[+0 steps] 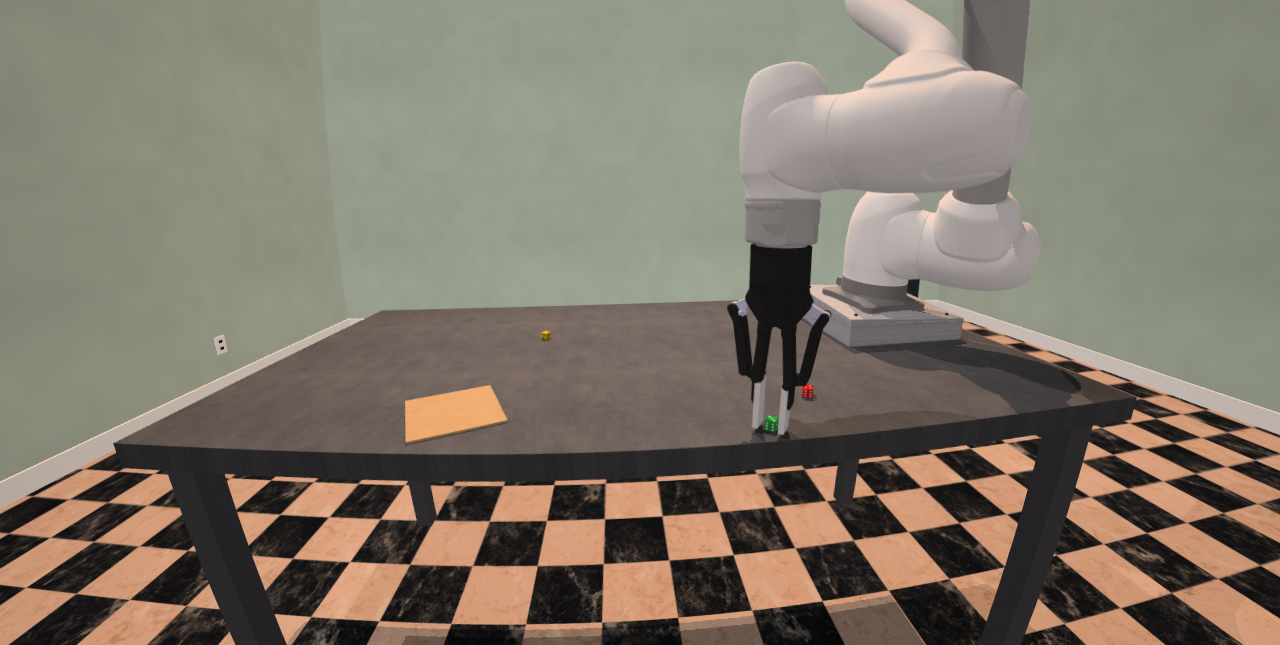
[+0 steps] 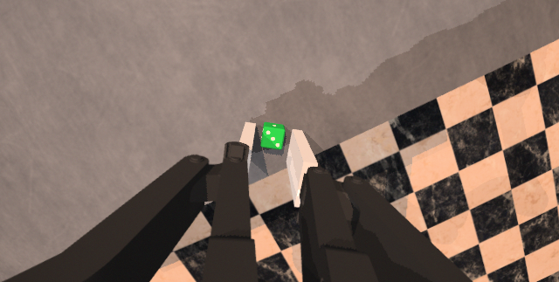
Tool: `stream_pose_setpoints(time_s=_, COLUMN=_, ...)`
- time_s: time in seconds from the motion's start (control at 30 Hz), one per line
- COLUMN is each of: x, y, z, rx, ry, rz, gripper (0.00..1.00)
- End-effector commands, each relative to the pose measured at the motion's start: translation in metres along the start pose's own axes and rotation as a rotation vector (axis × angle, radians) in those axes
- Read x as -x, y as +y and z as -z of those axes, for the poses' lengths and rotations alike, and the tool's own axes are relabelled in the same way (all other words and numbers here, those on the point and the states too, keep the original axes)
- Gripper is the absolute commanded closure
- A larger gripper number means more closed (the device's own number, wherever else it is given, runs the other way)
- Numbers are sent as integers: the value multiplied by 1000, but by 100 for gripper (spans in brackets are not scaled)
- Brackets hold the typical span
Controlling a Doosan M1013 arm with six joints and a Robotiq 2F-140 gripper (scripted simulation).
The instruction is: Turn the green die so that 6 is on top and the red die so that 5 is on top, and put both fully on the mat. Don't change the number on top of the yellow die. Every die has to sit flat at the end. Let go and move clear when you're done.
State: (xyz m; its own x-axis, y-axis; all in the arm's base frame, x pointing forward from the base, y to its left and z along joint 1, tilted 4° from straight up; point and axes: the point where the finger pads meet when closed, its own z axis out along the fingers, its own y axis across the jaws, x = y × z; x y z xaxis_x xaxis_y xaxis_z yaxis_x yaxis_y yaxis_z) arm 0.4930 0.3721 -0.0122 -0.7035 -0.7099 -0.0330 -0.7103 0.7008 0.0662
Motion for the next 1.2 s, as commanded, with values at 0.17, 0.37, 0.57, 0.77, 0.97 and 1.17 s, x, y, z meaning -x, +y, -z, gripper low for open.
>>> stream_pose_setpoints(time_s=0.17, x=-1, y=2, z=-2, rx=4, ry=-1, rz=1, gripper=73)
stream_pose_setpoints(time_s=0.37, x=-1, y=2, z=-2, rx=4, ry=-1, rz=1, gripper=73)
stream_pose_setpoints(time_s=0.57, x=-1, y=2, z=-2, rx=4, ry=-1, rz=1, gripper=84)
stream_pose_setpoints(time_s=0.77, x=-1, y=2, z=-2, rx=4, ry=-1, rz=1, gripper=84)
stream_pose_setpoints(time_s=0.97, x=-1, y=2, z=-2, rx=4, ry=-1, rz=1, gripper=84)
stream_pose_setpoints(time_s=1.17, x=-1, y=2, z=-2, rx=4, ry=-1, rz=1, gripper=84)
